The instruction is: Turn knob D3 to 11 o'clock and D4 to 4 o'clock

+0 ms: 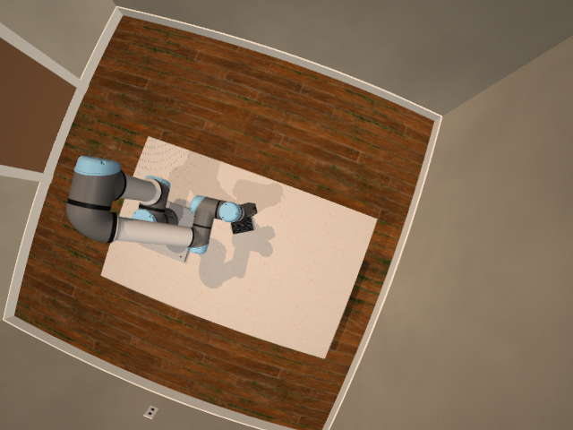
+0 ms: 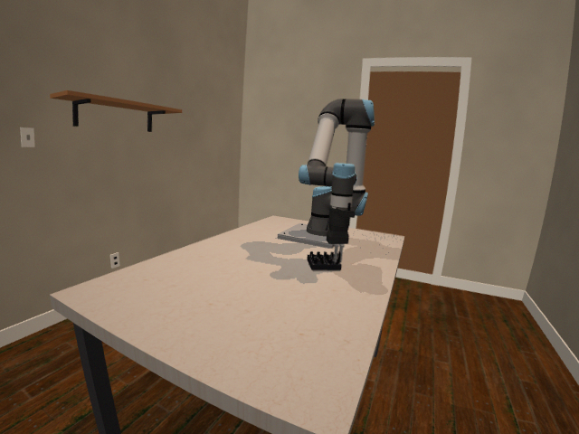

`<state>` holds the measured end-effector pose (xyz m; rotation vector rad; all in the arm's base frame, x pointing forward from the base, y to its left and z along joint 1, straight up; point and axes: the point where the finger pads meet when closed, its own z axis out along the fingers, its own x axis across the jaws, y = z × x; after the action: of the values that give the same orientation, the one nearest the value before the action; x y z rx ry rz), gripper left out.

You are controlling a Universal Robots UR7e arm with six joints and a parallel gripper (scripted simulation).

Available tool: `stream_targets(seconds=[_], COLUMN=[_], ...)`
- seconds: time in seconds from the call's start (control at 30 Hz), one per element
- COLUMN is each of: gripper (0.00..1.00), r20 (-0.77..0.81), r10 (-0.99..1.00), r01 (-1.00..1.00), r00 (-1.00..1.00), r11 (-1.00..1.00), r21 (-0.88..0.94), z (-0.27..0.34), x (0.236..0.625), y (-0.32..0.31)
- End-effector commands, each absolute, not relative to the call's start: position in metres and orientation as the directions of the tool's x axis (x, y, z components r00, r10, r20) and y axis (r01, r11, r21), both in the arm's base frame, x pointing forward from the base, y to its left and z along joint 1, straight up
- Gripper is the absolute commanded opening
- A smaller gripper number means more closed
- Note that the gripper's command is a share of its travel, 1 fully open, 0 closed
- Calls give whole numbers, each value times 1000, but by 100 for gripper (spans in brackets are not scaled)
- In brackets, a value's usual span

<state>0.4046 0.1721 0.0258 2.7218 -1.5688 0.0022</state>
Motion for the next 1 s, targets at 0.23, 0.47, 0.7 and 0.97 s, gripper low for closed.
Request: stream_targets(seconds=[0.23,0.47,0.7,0.97], gripper=[30,30,30,30], r20=[0,0,0,0], r10=[-879,-897,-914,-947], r01=[-879,-897,-914,-947], r00=[477,442,405,321], r11=[-477,-442,-405,-321], r21=[1,1,1,1], z=[25,25,25,25], x=[404,403,403,403], y=[172,173,173,173])
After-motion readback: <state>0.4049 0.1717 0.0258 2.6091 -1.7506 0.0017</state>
